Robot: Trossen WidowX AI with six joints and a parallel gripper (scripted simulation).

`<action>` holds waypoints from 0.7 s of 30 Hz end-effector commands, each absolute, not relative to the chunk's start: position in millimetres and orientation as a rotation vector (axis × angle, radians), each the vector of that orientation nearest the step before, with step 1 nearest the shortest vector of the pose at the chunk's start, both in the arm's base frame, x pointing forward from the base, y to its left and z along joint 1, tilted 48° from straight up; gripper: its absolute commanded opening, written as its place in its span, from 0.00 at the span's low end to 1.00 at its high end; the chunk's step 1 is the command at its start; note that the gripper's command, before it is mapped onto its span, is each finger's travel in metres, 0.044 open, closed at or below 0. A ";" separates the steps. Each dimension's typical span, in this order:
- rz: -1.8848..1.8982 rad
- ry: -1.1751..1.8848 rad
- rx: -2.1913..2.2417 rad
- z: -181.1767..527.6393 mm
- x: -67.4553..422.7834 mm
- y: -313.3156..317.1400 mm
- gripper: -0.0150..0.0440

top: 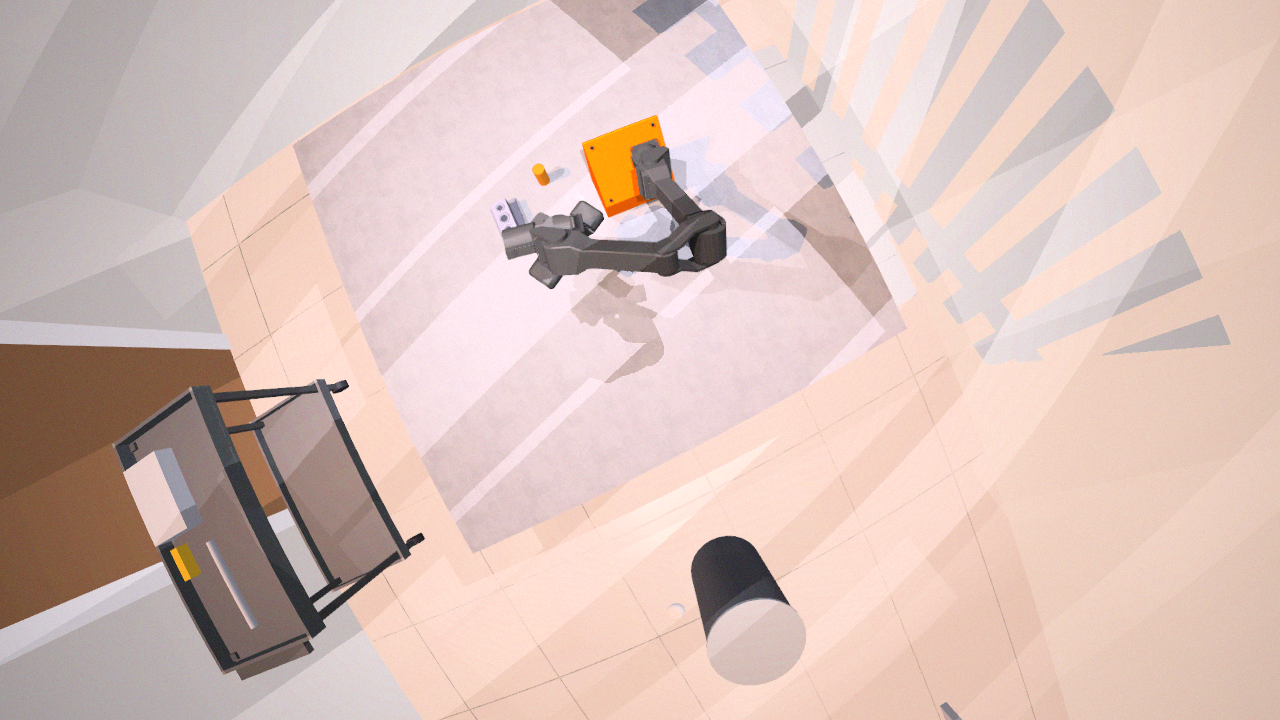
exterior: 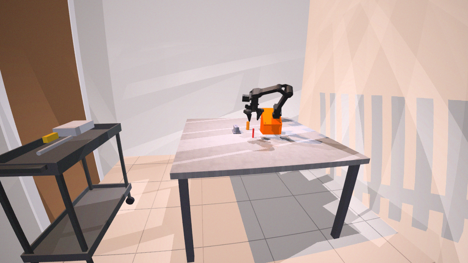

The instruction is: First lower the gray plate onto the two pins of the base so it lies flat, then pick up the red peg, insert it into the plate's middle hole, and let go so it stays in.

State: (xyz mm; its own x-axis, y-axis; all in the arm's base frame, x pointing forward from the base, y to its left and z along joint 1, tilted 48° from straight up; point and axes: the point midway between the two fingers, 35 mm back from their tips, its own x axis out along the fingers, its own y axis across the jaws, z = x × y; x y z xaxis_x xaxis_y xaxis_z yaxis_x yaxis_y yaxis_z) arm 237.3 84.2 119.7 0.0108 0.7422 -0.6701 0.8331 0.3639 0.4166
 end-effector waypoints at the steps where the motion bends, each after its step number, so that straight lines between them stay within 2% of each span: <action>1: -0.128 1.760 1.395 107.2 232.3 98.2 1.00; 21: -0.126 1.761 1.396 78.0 233.8 129.4 1.00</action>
